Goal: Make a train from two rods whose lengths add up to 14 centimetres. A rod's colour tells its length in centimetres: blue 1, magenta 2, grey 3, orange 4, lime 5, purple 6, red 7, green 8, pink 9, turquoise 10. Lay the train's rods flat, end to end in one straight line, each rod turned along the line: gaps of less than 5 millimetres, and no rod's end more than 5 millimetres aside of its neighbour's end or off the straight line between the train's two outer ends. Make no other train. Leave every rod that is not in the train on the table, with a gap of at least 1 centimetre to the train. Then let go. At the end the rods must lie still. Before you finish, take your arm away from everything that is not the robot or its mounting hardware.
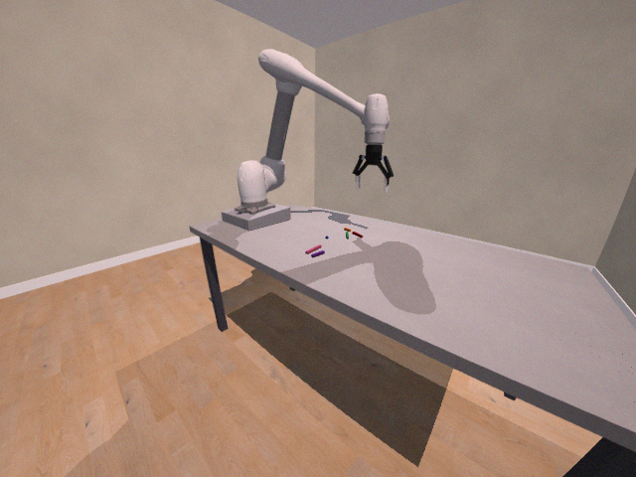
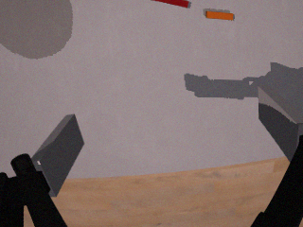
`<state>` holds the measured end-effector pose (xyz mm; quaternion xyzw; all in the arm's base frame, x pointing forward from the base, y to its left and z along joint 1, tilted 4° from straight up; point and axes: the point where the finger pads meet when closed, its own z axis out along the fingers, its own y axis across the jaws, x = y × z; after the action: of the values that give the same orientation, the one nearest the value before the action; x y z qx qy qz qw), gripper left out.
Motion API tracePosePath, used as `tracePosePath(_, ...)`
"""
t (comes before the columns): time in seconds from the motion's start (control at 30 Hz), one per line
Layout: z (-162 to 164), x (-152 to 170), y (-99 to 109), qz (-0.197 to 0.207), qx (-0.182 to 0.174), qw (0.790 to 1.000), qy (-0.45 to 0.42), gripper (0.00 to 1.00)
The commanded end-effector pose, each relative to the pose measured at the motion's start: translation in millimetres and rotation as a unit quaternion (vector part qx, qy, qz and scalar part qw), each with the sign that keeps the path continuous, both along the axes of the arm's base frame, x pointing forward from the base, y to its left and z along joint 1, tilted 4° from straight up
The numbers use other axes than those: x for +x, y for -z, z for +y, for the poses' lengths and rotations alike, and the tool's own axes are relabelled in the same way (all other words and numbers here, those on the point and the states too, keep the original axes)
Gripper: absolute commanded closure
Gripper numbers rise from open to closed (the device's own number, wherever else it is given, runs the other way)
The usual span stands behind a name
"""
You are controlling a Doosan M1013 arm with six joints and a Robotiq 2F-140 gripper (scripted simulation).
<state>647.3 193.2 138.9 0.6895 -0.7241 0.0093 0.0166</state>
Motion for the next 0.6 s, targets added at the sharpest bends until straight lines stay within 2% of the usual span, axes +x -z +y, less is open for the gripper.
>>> tracePosePath(0.0, -16, -10, 11, -0.006, -0.007, 0.996, 0.083, 0.0)
tracePosePath(0.07, -19, -11, 13, -0.007, -0.008, 0.995, 0.098, 0.0)
tracePosePath(0.1, -29, -18, 20, -0.009, -0.009, 0.989, 0.144, 0.0)
tracePosePath(0.2, -39, -25, 28, -0.012, -0.011, 0.98, 0.2, 0.0)
tracePosePath(0.27, -39, -25, 28, -0.012, -0.011, 0.98, 0.2, 0.0)
tracePosePath(0.33, -53, -36, 38, -0.016, -0.014, 0.963, 0.27, 0.0)
tracePosePath(0.47, -63, -44, 45, -0.019, -0.015, 0.948, 0.318, 0.0)
tracePosePath(0.57, -75, -55, 54, -0.023, -0.017, 0.923, 0.384, 0.0)
